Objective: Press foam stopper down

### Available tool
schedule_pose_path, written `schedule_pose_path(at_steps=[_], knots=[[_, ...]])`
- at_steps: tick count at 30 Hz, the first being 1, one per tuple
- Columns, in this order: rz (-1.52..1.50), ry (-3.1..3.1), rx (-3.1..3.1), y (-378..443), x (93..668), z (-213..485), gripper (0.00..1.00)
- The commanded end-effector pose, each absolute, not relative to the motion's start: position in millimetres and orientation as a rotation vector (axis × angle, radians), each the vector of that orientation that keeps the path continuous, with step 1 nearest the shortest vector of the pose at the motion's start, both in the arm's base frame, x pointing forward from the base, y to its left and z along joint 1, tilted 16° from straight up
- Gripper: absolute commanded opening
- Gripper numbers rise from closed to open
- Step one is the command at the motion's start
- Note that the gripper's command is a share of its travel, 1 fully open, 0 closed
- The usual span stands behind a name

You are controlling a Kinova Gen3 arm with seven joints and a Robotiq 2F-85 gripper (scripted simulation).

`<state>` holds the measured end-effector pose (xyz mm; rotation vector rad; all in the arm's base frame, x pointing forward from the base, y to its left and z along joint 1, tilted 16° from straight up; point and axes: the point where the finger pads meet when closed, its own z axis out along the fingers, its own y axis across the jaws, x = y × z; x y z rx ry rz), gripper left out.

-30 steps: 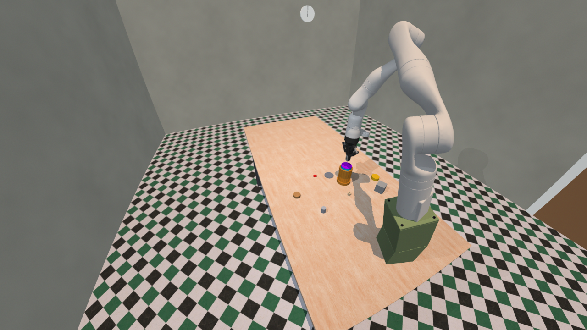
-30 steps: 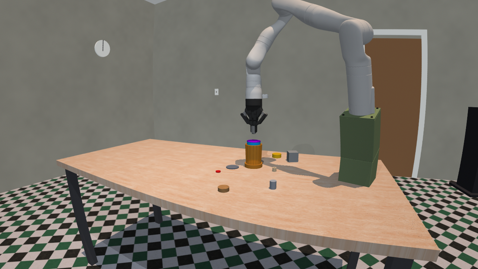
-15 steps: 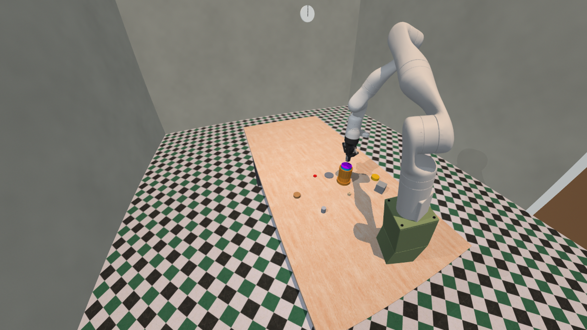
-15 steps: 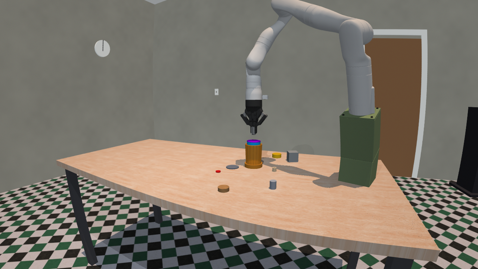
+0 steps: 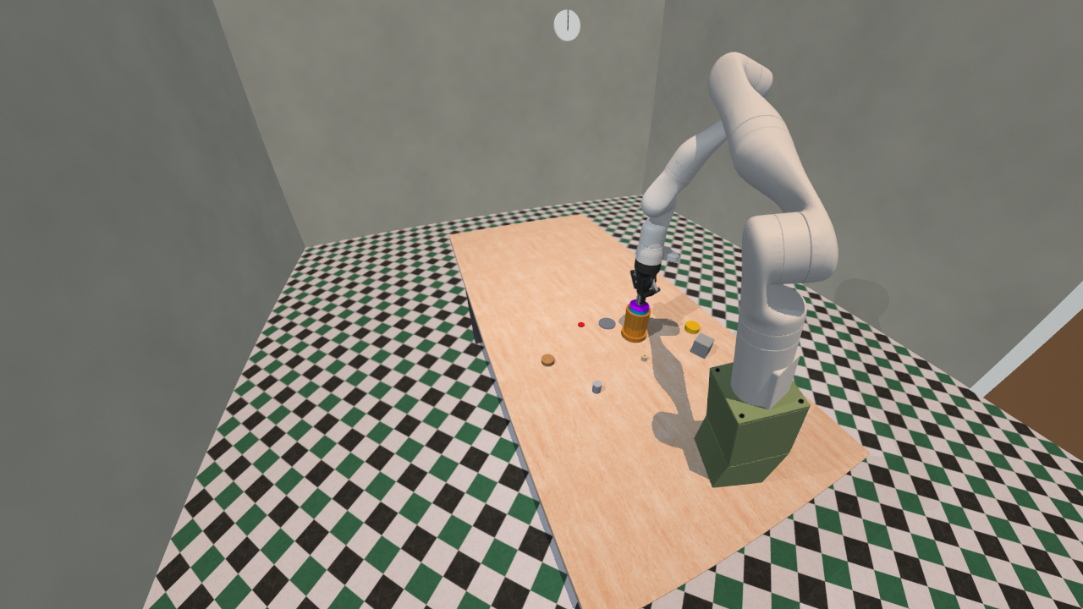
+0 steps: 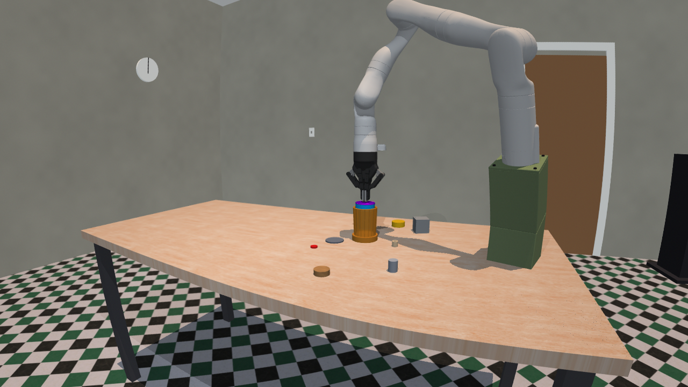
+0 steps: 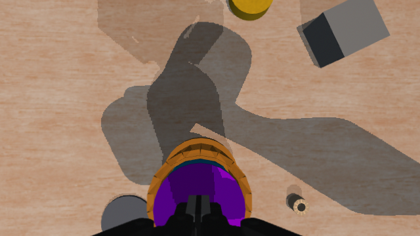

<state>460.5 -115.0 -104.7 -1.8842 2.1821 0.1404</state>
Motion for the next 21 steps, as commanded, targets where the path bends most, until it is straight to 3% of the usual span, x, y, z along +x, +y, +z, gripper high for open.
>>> schedule_pose_path(at_steps=[1, 21], knots=[[0.141, 2.181, -1.886, -114.0, 460.8, -105.0, 0.00], [0.141, 2.181, -1.886, -113.3, 461.2, -107.8, 0.00]])
